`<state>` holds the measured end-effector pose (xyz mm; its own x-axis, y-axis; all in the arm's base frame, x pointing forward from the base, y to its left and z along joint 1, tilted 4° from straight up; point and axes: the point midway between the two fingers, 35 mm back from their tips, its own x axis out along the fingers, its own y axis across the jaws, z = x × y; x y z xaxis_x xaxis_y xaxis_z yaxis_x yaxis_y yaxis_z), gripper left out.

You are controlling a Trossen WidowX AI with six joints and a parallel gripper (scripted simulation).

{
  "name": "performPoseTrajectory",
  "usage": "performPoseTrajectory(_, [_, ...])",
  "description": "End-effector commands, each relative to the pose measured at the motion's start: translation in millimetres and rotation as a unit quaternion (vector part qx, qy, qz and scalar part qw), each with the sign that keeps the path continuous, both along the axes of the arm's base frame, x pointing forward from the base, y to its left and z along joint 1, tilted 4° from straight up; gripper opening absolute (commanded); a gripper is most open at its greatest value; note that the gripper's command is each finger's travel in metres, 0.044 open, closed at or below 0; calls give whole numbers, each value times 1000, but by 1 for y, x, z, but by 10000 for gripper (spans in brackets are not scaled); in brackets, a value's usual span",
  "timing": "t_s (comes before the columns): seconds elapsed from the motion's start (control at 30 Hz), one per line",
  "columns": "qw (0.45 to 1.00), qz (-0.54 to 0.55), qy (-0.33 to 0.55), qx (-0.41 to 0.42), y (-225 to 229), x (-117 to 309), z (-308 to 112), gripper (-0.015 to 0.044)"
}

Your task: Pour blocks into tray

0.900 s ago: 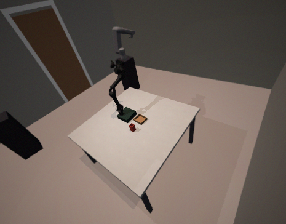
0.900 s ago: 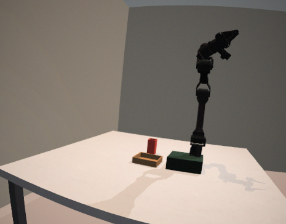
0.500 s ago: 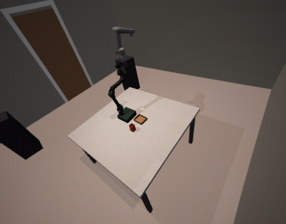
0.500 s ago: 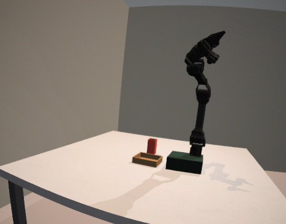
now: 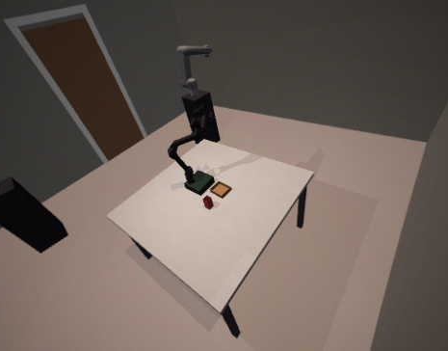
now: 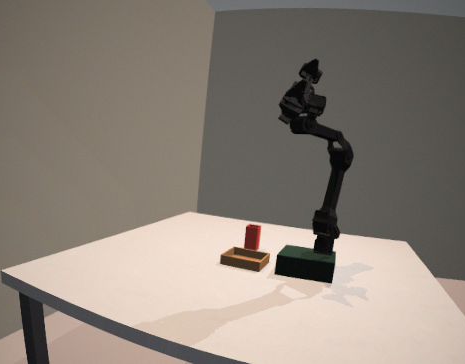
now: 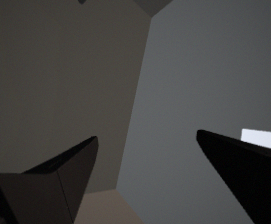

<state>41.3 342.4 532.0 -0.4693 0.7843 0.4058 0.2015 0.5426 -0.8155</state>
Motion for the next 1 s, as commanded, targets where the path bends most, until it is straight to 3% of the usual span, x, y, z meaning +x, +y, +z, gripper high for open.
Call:
performPoseTrajectory(0.0, [998, -35, 41, -36, -3, 30, -17, 440])
performPoseTrajectory(0.47, [946, -187, 226, -135, -48, 148, -89, 440])
performPoseTrajectory(0.97, [818, -329, 446, -153, -145, 237, -177, 440])
